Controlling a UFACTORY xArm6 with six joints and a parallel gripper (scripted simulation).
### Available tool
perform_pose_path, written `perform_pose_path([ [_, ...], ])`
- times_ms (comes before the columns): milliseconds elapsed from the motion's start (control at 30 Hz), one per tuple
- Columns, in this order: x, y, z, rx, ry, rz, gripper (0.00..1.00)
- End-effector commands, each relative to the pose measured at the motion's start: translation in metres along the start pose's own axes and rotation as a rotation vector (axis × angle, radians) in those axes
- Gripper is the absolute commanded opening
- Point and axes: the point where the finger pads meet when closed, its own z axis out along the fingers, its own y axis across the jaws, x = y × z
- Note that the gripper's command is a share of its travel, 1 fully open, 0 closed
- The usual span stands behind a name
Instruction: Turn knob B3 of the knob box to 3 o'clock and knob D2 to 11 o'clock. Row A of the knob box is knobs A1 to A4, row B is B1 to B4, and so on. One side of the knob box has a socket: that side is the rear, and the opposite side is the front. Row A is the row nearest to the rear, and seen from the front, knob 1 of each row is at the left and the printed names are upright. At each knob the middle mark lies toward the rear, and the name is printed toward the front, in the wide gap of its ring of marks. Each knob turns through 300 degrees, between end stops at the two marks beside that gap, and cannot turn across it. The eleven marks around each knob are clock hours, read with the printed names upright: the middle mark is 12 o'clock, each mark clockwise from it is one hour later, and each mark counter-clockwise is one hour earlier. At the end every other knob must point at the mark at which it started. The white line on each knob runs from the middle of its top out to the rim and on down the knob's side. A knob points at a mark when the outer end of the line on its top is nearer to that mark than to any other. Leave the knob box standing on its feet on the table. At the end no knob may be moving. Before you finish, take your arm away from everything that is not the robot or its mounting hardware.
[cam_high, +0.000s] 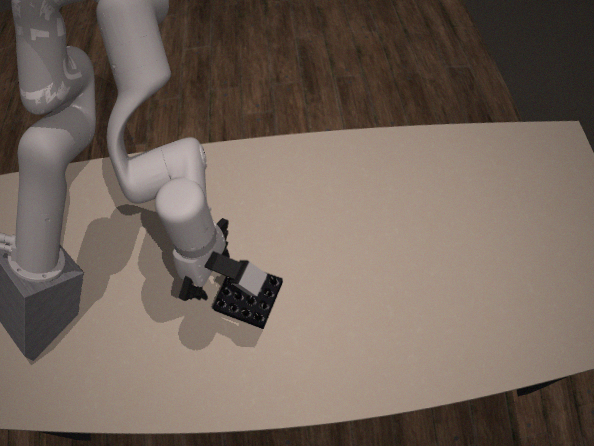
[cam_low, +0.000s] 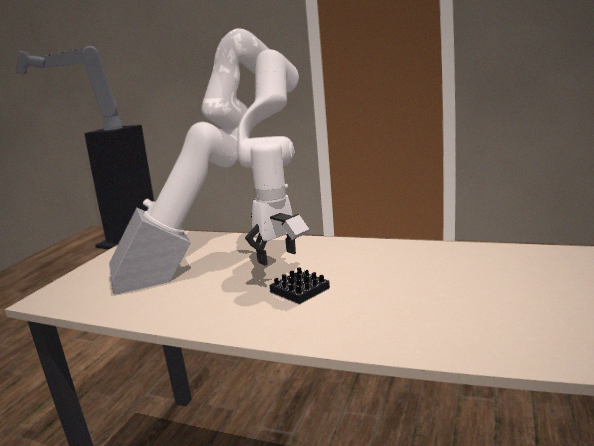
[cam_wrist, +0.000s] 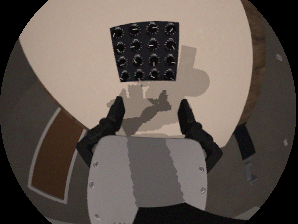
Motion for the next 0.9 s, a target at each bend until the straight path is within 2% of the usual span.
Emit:
perform_pose_path([
  [0, -0.0053, 0.0, -0.0009, 0.0, 0.003, -0.001, 1.0],
  [867, -0.0078, 0.0002, -0.0009, 0.0, 0.003, -0.001, 1.0],
])
